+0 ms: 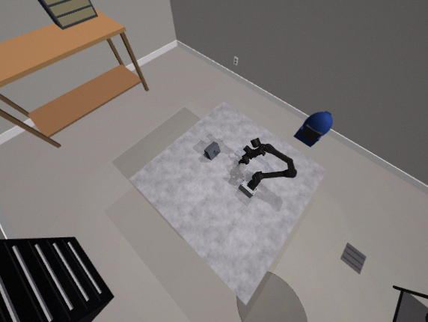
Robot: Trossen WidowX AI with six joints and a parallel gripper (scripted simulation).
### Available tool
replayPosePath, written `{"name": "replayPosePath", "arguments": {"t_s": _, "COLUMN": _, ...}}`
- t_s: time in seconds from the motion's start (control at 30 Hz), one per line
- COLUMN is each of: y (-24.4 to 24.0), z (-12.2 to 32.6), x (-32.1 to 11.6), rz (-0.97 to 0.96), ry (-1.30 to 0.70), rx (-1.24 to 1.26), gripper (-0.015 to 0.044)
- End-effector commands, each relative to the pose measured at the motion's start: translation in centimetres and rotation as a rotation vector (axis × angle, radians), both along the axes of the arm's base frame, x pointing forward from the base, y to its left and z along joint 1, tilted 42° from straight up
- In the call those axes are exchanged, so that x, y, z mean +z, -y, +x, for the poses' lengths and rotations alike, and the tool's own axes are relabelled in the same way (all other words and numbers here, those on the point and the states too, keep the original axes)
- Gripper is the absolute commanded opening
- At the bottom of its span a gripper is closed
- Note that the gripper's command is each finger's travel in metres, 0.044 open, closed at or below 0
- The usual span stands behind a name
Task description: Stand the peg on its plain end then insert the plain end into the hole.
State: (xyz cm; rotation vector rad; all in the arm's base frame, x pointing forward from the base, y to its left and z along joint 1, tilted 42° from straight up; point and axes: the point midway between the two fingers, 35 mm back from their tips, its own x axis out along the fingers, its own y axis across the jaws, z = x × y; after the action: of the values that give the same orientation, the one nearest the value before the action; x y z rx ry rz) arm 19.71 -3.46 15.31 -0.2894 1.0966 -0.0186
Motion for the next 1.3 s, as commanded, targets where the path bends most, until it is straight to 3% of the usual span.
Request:
{"name": "replayPosePath", "arguments": {"t_s": 0.0, "y": 0.4, "z": -0.1, "x": -0.4, "rz": -0.040, "ry": -0.091, "rx": -0.050, "gripper": 0.0440}}
{"name": "replayPosePath", "arguments": {"t_s": 0.7, "y": 1.4, "z": 1.8, "x": 0.2, "rz": -0.531, "ry": -0.478, "rx": -0.180, "gripper": 0.0440}}
{"name": "replayPosePath", "arguments": {"t_s": 1.27, "y": 1.9, "z": 2.0, "x": -0.3, "rz": -0.582, "ry": -0.550, "rx": -0.042, "gripper": 0.0440}}
